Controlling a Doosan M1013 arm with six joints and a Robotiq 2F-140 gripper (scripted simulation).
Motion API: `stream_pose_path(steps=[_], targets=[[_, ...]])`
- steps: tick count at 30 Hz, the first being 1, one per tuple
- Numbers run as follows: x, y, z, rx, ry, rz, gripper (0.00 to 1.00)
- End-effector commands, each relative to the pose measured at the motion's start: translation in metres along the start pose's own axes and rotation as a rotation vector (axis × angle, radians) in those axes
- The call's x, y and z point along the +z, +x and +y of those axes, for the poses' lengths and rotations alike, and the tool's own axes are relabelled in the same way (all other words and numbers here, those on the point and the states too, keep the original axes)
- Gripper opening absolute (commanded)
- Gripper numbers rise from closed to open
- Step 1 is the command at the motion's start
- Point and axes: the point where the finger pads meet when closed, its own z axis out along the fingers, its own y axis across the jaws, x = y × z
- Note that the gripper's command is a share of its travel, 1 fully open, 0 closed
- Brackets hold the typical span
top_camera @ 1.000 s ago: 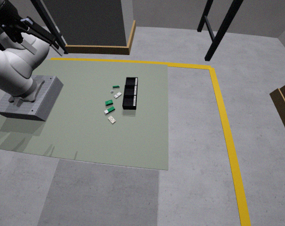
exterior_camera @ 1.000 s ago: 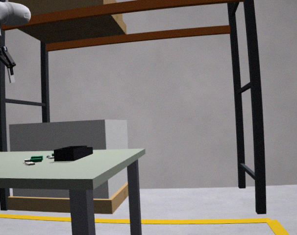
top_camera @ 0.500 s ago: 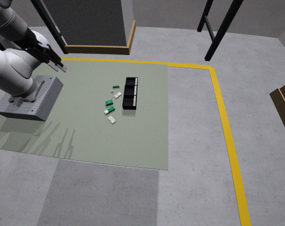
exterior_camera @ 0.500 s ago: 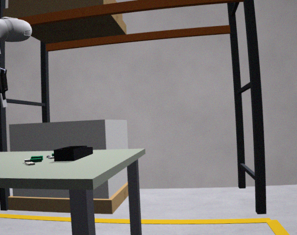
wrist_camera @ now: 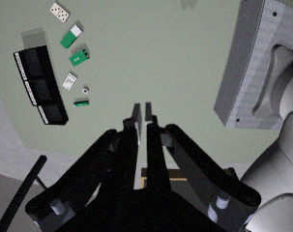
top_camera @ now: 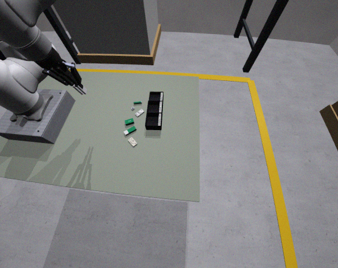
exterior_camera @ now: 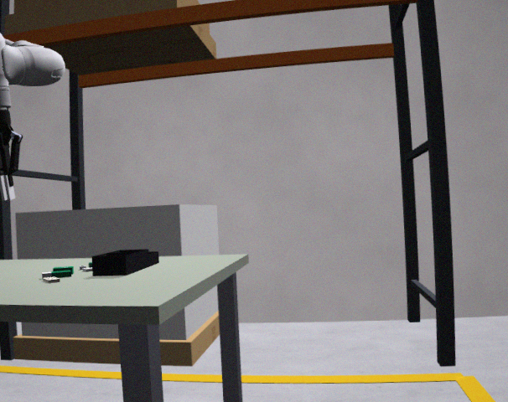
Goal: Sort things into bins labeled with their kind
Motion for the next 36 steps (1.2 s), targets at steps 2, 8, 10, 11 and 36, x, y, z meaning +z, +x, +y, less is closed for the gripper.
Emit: stream_pose_path(steps=[2,8,10,11,36], targets=[[-0.004,0.011,-0.024,-0.19,-0.011,0.019,0.05],[-0.006,0.02,-0.047,-0.341,-0.025,0.038,0.05],[-0.006,0.021,-0.051,-0.397,-0.03,0.045,0.05],[-0.006,0.024,-0.059,-0.446,-0.035,0.05,0.05],[0.001,0.059,-0.176,-1.262,-0.149,0.121,0.05]])
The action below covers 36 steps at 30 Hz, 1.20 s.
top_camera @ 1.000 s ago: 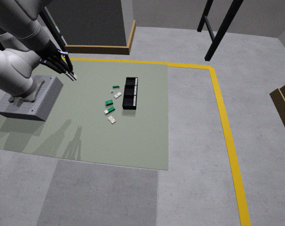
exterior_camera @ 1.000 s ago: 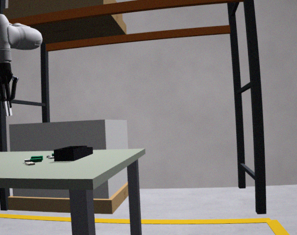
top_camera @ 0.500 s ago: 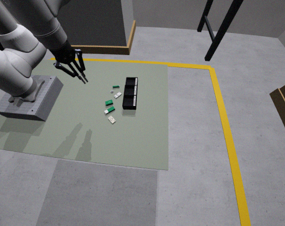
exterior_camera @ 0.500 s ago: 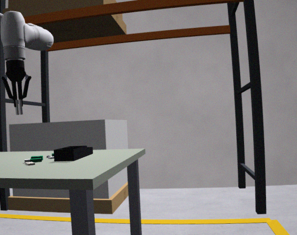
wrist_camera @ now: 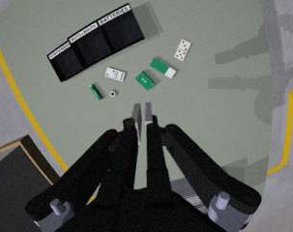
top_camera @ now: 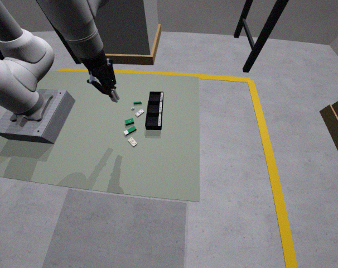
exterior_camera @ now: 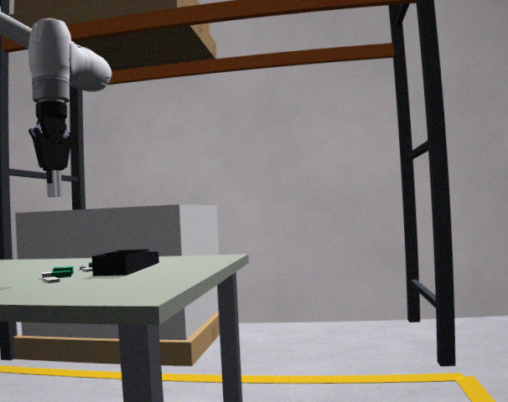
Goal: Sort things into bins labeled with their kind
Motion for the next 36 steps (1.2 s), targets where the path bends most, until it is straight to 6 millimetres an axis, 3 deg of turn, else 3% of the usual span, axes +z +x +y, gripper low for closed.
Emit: stream_pose_path(steps=[1,4,6,16,19,21,36], targets=[[0.003,0.023,-0.004,-0.155,-0.016,0.004,0.05],[0.003,0.023,-0.004,-0.158,-0.016,0.004,0.05],[0.006,0.038,-0.008,-0.257,-0.03,0.006,0.05],[0.006,0.038,-0.008,-0.261,-0.031,0.007,0.05],[0.023,0.055,-0.014,-0.411,-0.031,0.004,0.05],[0.023,0.055,-0.014,-0.411,-0.031,0.004,0.05],[0.11,0.139,-0.046,-0.418,-0.031,0.004,0.05]])
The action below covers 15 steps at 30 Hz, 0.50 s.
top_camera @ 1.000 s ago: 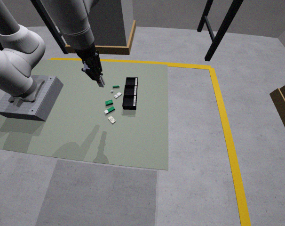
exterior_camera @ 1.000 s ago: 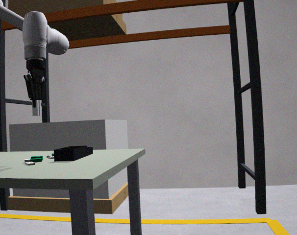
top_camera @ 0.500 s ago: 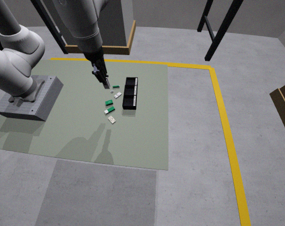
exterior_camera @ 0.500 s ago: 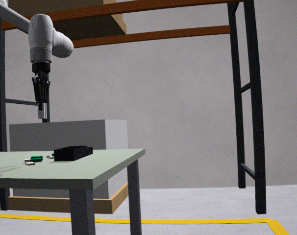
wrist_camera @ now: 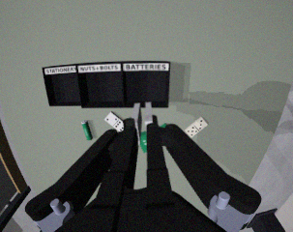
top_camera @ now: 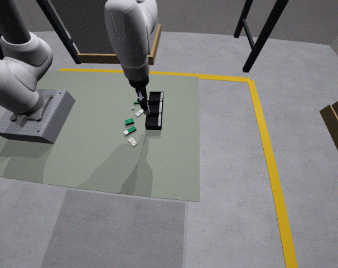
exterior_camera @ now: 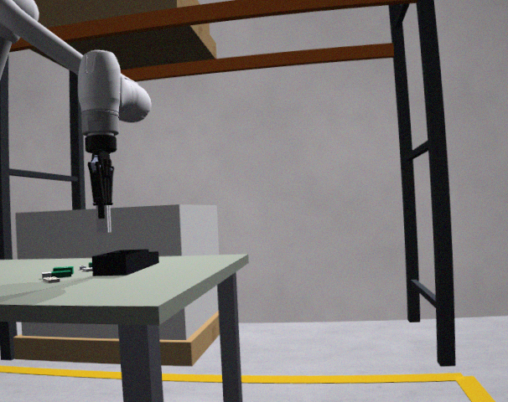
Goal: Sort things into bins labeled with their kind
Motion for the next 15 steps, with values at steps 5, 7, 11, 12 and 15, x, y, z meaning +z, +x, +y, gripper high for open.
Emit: stream_pose_path(steps=[5,7,11,12,15], targets=[[0.024,0.026,0.001,0.0,0.0,0.0,0.05],[0.024,0.026,0.001,0.0,0.0,0.0,0.05],[0.034,0.026,0.001,0.0,0.0,0.0,0.05],[0.037,0.026,0.001,0.0,0.0,0.0,0.05],[0.045,0.026,0.001,0.0,0.0,0.0,0.05]])
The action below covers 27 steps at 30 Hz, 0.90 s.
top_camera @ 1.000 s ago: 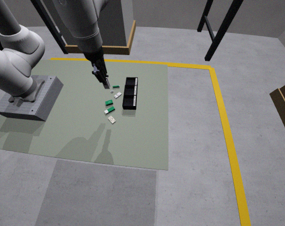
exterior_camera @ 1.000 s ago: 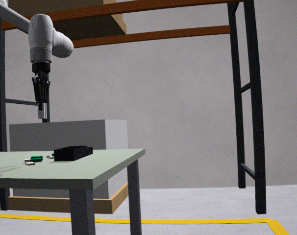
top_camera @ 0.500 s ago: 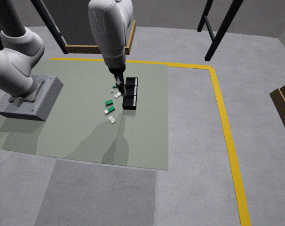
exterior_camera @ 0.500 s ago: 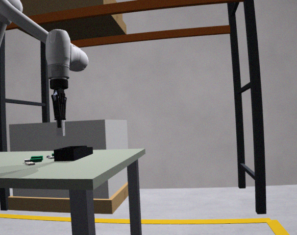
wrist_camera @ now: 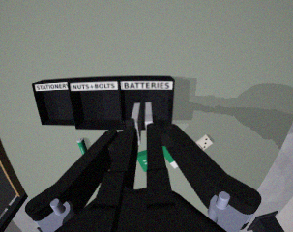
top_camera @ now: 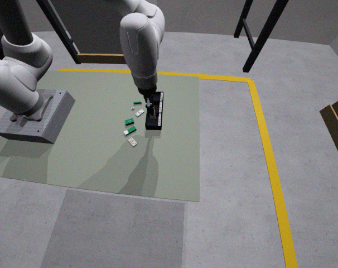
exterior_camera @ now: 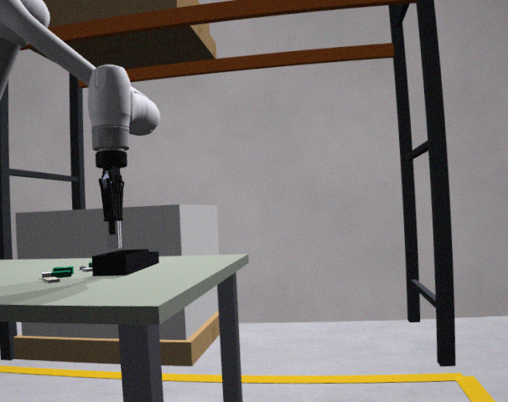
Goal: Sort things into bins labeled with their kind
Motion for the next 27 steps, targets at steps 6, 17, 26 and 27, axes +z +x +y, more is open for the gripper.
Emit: stream_pose_path(steps=[6,17,26,27], targets=[[0.016,0.0,0.0,0.0,0.0,0.0,0.05],[0.044,0.0,0.0,0.0,0.0,0.0,0.05],[0.044,0.0,0.0,0.0,0.0,0.0,0.05],[0.044,0.0,0.0,0.0,0.0,0.0,0.05]])
